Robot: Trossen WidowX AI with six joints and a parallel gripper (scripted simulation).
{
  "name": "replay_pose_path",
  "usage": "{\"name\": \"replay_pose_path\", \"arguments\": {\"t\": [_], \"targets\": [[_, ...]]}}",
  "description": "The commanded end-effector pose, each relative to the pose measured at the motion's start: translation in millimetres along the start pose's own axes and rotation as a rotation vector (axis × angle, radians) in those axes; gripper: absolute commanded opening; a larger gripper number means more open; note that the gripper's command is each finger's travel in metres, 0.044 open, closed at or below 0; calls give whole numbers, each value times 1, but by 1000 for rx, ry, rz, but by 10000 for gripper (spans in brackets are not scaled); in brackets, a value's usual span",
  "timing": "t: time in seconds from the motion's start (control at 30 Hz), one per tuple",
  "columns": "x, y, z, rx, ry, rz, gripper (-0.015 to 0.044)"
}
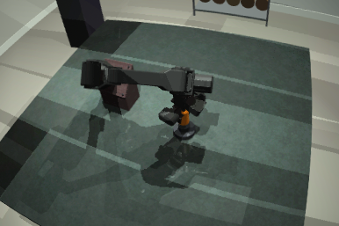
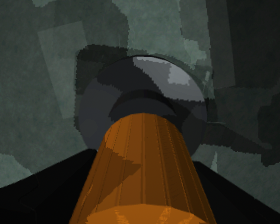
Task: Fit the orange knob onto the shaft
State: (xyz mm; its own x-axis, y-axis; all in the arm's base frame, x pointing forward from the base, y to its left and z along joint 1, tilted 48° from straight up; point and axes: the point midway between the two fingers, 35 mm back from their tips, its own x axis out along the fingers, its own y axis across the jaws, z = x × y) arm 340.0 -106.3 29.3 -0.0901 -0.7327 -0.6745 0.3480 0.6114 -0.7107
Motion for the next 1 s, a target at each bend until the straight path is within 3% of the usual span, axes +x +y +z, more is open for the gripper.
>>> {"name": "replay_pose_path", "arguments": {"t": [0.0,0.53,0.97], "targets": [[0,1,1,4,-5,1,0],[-3,-1,0,4,-5,1,0],[-2,2,2,214,-5,2,0]]}}
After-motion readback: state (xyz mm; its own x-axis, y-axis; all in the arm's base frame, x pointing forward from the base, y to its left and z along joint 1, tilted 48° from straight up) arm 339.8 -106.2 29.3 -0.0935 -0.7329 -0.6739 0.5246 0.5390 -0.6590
